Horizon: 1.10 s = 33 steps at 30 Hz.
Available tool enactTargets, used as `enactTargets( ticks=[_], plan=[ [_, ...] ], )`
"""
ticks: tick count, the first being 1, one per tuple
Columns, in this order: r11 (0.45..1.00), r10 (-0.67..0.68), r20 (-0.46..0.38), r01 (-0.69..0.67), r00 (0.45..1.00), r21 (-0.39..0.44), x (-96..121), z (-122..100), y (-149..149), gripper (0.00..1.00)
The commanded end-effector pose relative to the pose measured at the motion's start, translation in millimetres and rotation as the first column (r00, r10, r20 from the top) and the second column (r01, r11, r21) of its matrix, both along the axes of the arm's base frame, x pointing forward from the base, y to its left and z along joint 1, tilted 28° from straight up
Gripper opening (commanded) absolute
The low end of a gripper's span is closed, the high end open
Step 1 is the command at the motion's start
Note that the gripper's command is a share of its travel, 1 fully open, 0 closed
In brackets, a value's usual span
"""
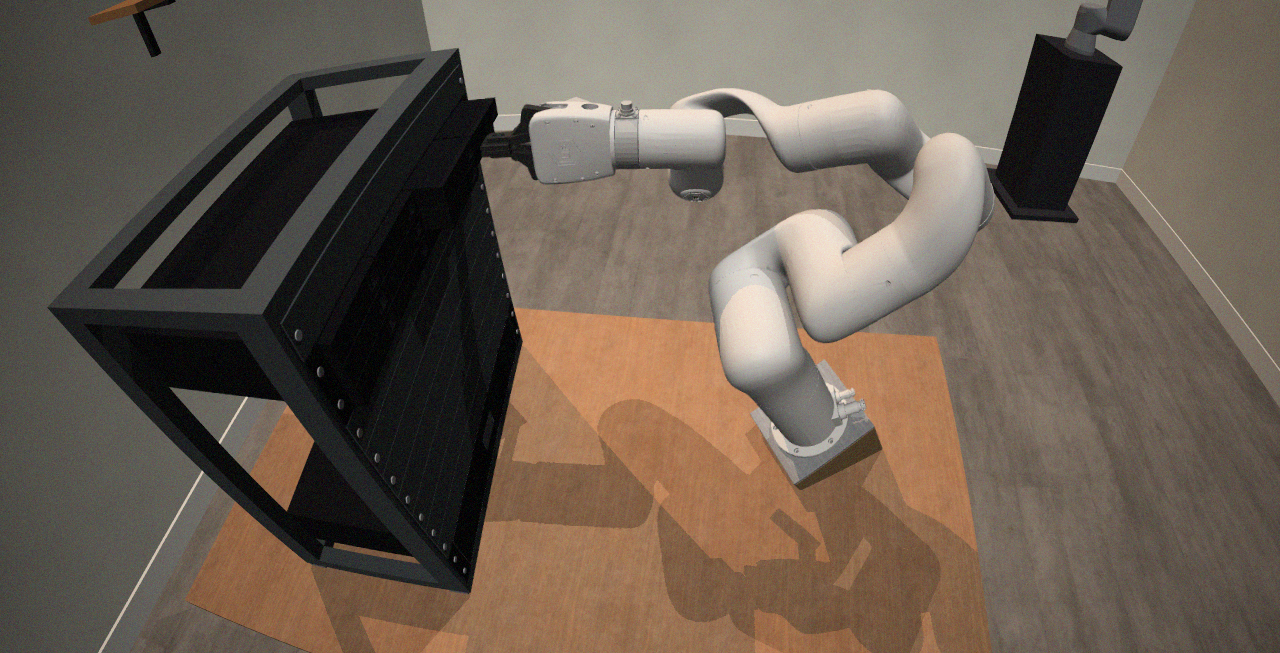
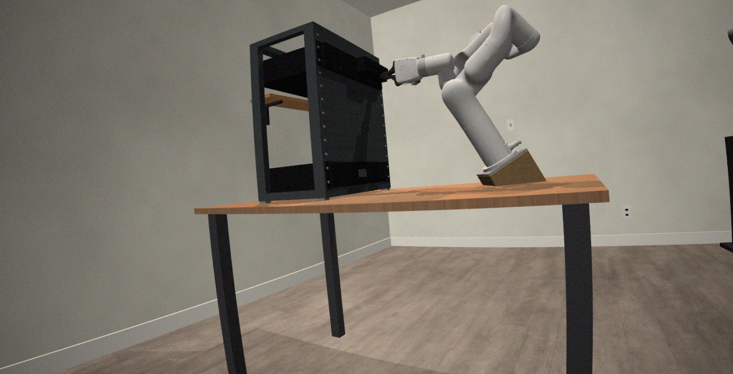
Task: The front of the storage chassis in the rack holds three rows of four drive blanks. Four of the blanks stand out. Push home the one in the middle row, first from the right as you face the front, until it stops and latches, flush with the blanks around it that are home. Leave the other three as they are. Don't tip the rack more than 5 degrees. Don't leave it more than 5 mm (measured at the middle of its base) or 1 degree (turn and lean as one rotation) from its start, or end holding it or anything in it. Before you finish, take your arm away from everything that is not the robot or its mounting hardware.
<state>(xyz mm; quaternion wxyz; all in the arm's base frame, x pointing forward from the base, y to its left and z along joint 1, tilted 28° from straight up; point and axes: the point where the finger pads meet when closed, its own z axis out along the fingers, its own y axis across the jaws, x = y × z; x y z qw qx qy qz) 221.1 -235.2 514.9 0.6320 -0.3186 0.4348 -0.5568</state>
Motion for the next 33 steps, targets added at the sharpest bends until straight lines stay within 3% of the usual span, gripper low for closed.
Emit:
enactTargets(
  ticks=[1,33],
  plan=[
    [1.000,-0.003,0.002,0.003,1.000,-0.001,3,3,-1,0.00],
    [1.000,-0.003,0.002,0.003,1.000,-0.001,13,8,-2,0.00]
  ],
)
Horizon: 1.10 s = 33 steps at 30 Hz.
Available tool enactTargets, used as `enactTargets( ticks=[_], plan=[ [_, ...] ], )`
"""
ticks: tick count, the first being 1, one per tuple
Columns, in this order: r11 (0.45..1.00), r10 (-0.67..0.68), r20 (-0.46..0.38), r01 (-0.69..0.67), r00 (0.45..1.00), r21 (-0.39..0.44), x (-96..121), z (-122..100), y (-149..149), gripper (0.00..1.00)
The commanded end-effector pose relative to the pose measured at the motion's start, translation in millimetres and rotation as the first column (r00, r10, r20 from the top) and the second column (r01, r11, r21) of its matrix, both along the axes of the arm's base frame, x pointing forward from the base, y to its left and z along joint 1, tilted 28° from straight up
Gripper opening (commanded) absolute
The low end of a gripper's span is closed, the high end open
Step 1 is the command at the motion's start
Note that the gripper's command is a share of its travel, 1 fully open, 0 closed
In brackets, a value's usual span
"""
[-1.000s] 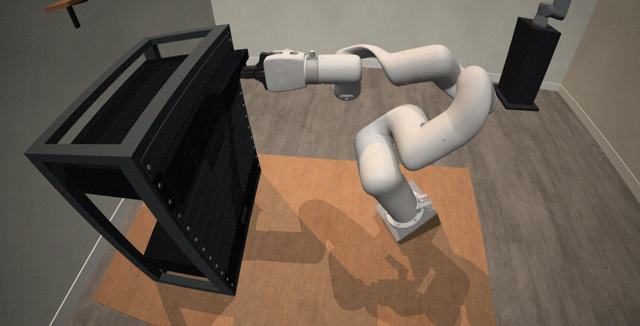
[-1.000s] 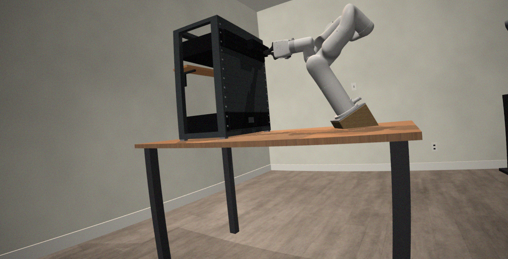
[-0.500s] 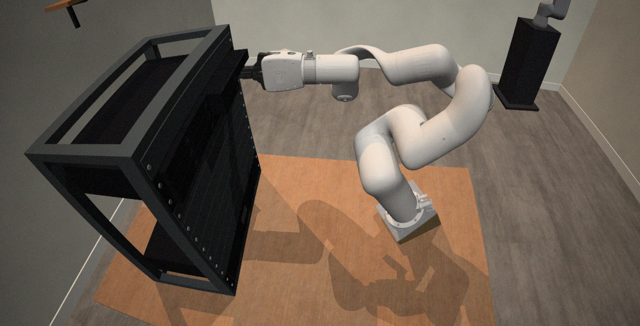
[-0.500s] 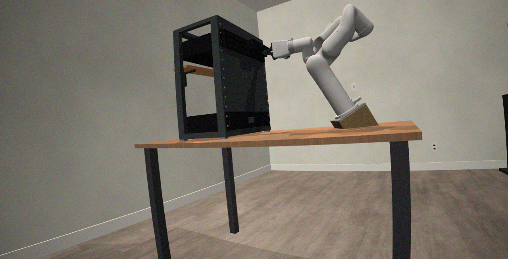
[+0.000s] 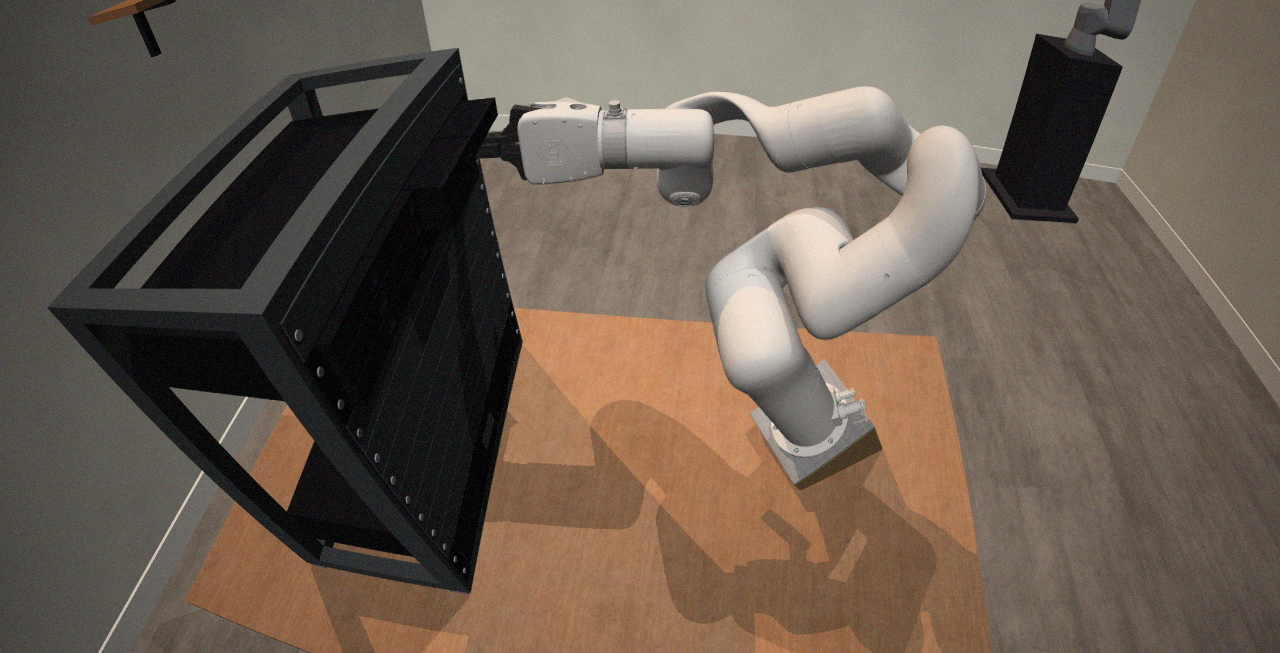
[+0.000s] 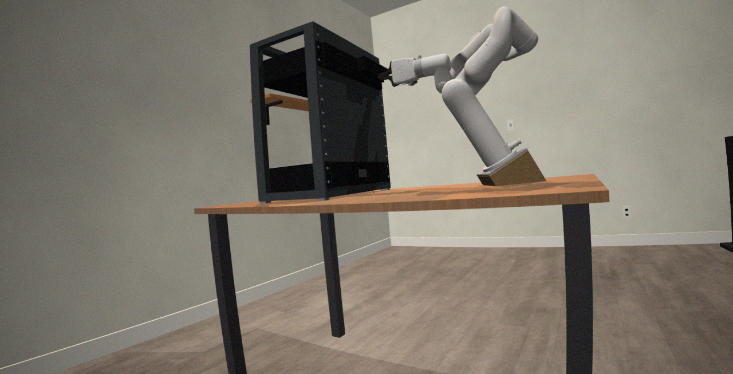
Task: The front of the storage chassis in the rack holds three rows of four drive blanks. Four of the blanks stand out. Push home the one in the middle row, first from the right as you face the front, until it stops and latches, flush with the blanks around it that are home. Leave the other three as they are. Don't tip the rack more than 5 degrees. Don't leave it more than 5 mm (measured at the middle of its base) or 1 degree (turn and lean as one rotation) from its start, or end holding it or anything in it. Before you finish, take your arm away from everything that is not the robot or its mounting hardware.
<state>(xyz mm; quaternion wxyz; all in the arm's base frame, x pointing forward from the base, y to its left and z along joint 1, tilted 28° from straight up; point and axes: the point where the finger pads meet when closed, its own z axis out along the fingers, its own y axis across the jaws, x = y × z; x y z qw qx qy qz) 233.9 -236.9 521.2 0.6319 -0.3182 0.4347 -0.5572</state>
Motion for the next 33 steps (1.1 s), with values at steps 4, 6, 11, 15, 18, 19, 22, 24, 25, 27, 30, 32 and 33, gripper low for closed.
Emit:
enactTargets(
  ticks=[4,6,11,15,18,19,22,24,25,27,30,32,33],
  plan=[
    [1.000,-0.002,0.001,0.002,1.000,-0.001,2.1,2.0,-0.7,0.00],
    [1.000,-0.002,0.001,0.002,1.000,-0.001,2.2,2.0,-0.7,0.00],
    [1.000,-0.002,0.001,0.002,1.000,-0.001,2.2,2.0,-0.7,0.00],
    [1.000,-0.002,0.001,0.002,1.000,-0.001,2.4,2.1,-0.7,0.00],
    [1.000,-0.002,0.001,0.002,1.000,-0.002,3.8,2.8,-0.7,0.00],
    [1.000,-0.002,0.001,0.002,1.000,-0.002,4.4,3.0,-0.7,0.00],
    [1.000,-0.002,0.001,0.002,1.000,-0.001,5.0,3.2,-0.7,0.00],
    [1.000,-0.002,0.001,0.002,1.000,-0.001,5.0,3.2,-0.7,0.00],
    [1.000,-0.002,0.001,0.002,1.000,-0.001,5.0,3.2,-0.7,0.00],
    [1.000,-0.002,0.001,0.002,1.000,-0.001,5.0,3.2,-0.7,0.00],
    [1.000,-0.002,0.001,0.002,1.000,-0.001,5.2,3.3,-0.7,0.00],
    [1.000,-0.002,0.001,0.002,1.000,-0.001,5.2,3.3,-0.7,0.00],
    [1.000,-0.002,0.001,0.002,1.000,-0.002,5.5,3.4,-0.7,0.00]
  ],
)
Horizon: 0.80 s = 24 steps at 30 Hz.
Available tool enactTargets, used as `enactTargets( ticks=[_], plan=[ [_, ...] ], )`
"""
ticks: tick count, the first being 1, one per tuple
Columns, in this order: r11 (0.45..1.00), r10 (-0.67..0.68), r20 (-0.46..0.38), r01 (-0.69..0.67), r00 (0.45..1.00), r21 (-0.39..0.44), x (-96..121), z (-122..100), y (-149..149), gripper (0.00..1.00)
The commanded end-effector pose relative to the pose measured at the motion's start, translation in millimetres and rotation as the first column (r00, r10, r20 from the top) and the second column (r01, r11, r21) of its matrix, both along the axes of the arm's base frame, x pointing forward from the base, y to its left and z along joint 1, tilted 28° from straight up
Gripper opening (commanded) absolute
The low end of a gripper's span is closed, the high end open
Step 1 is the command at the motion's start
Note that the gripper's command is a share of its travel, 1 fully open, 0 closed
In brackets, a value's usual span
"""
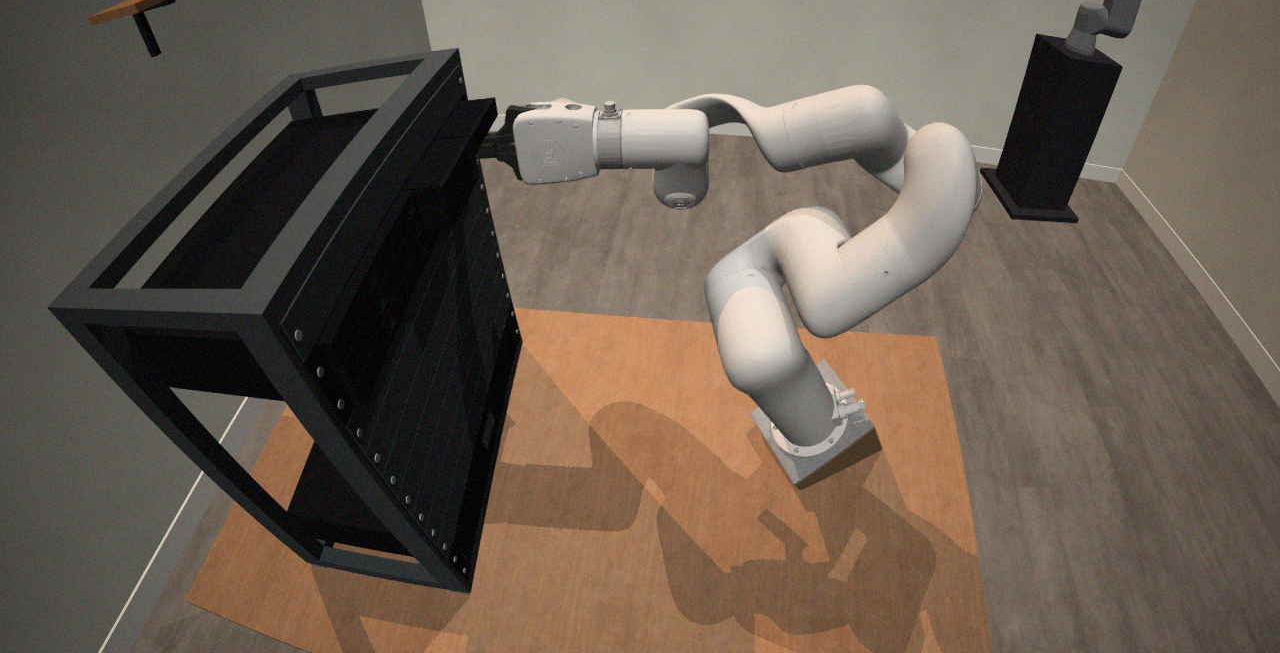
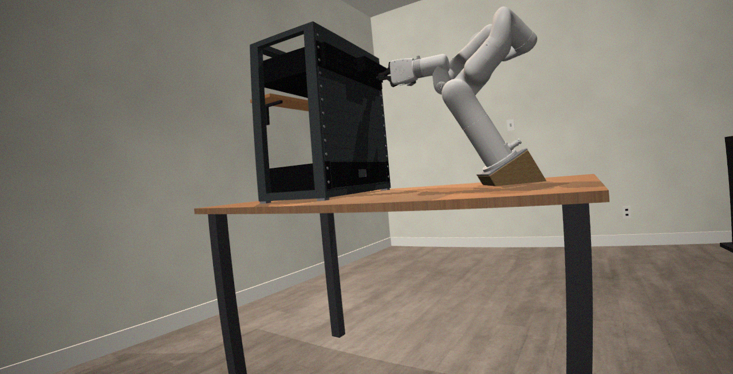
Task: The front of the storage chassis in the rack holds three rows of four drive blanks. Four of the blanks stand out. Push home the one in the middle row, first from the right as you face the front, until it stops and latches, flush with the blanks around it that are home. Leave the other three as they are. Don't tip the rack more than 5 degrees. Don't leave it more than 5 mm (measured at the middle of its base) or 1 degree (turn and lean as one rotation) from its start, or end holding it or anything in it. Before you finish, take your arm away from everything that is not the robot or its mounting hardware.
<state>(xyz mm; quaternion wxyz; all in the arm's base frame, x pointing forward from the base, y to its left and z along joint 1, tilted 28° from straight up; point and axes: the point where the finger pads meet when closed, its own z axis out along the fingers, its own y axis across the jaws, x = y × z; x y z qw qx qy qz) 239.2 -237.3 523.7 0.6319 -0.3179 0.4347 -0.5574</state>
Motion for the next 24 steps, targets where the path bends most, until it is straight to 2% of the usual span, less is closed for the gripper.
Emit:
enactTargets(
  ticks=[1,24],
  plan=[
    [1.000,-0.001,0.001,0.001,1.000,-0.002,0.8,1.2,-0.3,0.00],
    [1.000,-0.001,0.001,0.001,1.000,-0.002,5.2,3.1,-0.3,0.00]
  ],
)
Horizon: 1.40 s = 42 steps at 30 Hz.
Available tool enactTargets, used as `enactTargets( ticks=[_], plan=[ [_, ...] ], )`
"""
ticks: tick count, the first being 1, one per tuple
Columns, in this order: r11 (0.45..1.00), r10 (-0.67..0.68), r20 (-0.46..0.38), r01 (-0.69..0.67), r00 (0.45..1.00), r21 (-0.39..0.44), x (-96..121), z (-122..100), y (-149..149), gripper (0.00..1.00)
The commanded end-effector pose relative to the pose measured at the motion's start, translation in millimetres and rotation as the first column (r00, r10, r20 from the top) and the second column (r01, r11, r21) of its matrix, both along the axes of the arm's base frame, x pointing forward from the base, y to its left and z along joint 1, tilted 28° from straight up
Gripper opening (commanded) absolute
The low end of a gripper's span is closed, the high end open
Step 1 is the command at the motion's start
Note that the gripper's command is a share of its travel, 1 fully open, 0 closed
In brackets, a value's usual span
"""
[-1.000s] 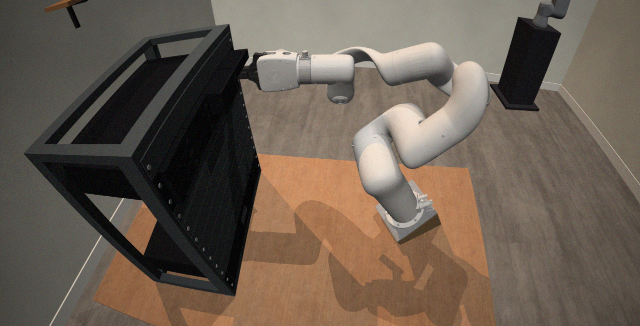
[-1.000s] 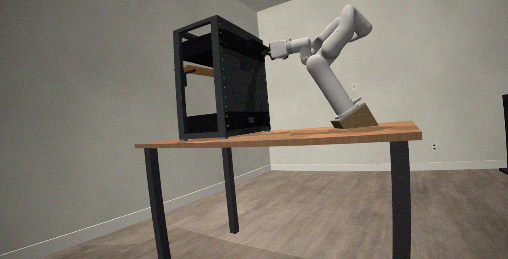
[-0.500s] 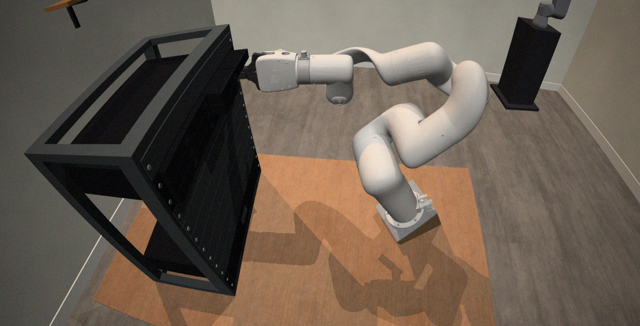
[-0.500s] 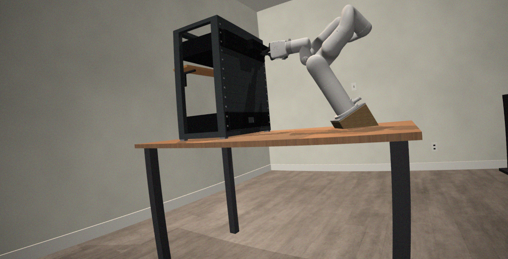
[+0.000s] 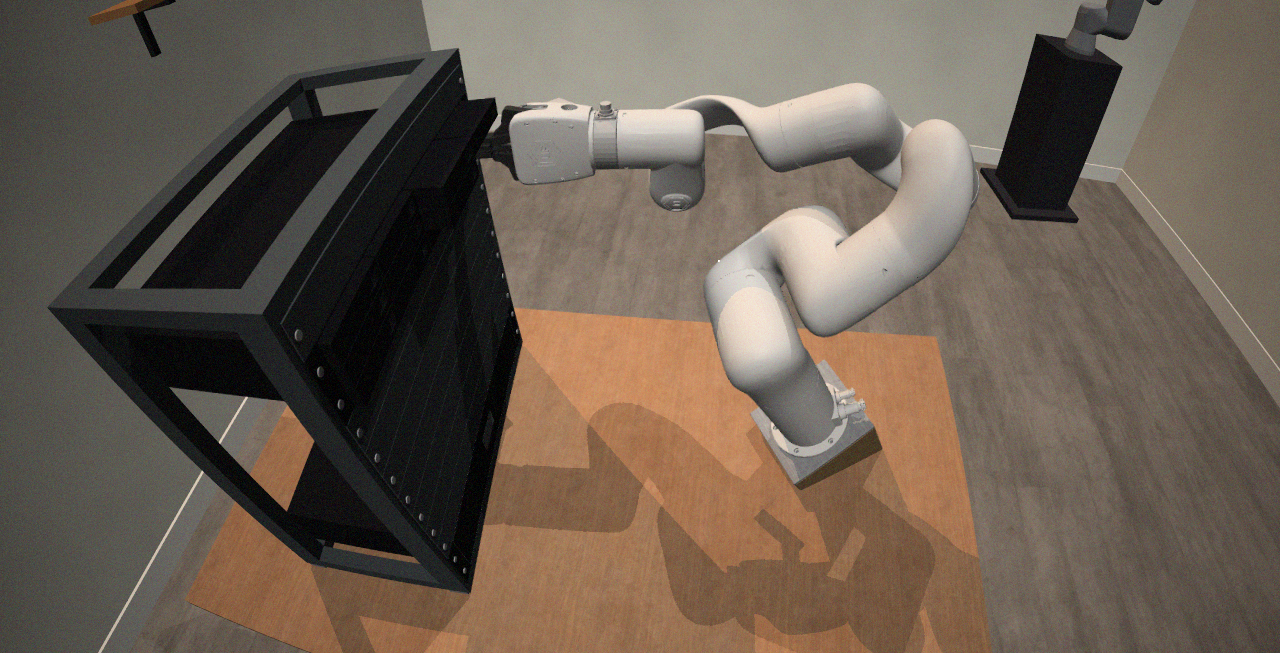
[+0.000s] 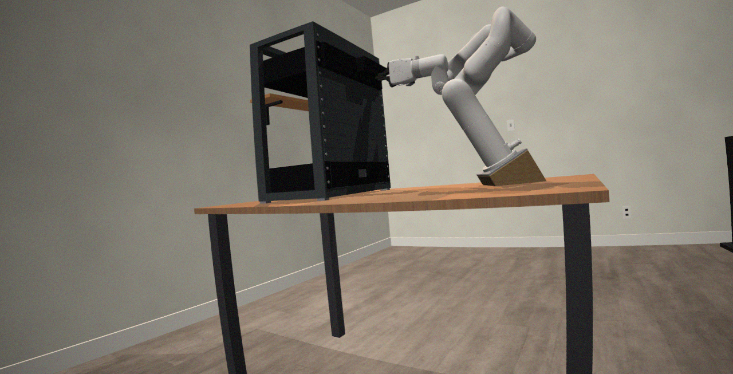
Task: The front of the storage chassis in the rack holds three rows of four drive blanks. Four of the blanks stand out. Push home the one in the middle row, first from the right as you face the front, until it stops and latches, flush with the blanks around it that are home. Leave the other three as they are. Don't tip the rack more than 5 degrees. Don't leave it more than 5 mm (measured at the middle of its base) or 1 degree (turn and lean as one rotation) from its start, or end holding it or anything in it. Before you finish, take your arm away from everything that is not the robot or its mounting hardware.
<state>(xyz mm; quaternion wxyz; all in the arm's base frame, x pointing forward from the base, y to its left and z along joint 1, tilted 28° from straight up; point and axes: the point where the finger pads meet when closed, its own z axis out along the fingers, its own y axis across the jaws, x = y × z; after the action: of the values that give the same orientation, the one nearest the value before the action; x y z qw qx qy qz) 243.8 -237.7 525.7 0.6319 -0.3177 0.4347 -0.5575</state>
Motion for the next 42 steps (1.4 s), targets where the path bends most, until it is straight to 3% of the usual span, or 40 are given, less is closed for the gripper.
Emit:
enactTargets(
  ticks=[1,15,24,26,33,42],
  plan=[
    [1.000,-0.001,0.001,0.001,1.000,-0.002,1,1,0,0.00],
    [1.000,-0.001,0.001,0.001,1.000,-0.002,-6,-2,1,0.00],
    [1.000,-0.001,0.001,0.001,1.000,-0.002,-43,-19,4,0.00],
    [1.000,-0.001,0.001,0.001,1.000,-0.002,-43,-19,4,0.00],
    [1.000,-0.001,0.001,0.001,1.000,-0.002,-80,-36,8,0.00],
    [1.000,-0.001,0.001,0.001,1.000,-0.002,-85,-39,8,0.00]
  ],
)
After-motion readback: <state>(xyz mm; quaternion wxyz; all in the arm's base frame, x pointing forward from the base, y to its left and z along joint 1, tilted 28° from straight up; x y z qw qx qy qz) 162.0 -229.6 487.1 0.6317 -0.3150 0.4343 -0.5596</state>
